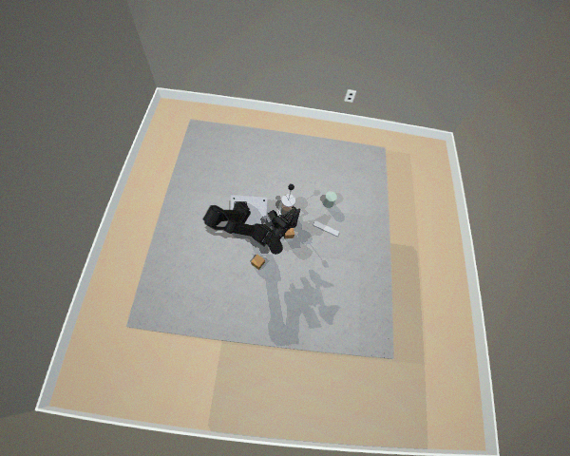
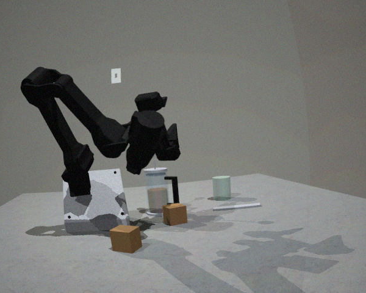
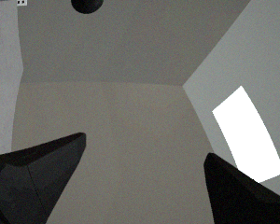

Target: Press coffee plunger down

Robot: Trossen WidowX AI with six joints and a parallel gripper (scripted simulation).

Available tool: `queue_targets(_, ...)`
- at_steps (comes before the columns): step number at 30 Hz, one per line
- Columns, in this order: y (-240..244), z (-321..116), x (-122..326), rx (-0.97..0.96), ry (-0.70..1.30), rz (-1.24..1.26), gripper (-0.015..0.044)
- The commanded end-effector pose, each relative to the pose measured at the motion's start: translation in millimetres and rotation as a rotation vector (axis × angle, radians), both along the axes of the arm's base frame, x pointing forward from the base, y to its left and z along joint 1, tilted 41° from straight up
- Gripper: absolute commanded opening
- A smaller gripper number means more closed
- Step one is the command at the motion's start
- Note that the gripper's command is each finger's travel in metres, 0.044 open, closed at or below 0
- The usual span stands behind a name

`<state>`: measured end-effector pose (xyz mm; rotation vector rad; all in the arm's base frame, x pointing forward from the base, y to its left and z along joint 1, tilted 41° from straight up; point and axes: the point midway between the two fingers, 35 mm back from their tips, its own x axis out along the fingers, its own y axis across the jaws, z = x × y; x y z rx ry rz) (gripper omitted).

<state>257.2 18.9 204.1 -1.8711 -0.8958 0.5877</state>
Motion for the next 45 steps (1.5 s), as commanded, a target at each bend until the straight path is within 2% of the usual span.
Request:
queue_targets(1,0,0,1,0.004,0.007,-0.002,0.0426)
queue_targets(6,9,0,17,0.095,0.168,-0.042,0.0440)
queue_targets(15,67,-11,64,0.423,0.831,-0.285,0.0440)
queue_targets(19,105,-17,61,0.514,1.071,-0.376,0.0440)
queue_targets(21,118,2,57,0.593,1.122,-0.354,0.0440)
queue_targets(28,148,-51,37,0.714,1.451,-0.825,0.0440)
queue_targets(32,156,-71,12,0.766,1.457,-1.123,0.0440)
queue_targets(37,158,-75,-18,0.853,1.278,-1.384,0.0440)
queue_targets(41,159,-58,-38,0.966,1.036,-1.443,0.0440)
queue_targets(45,166,-33,-54,1.077,0.839,-1.354,0.0440)
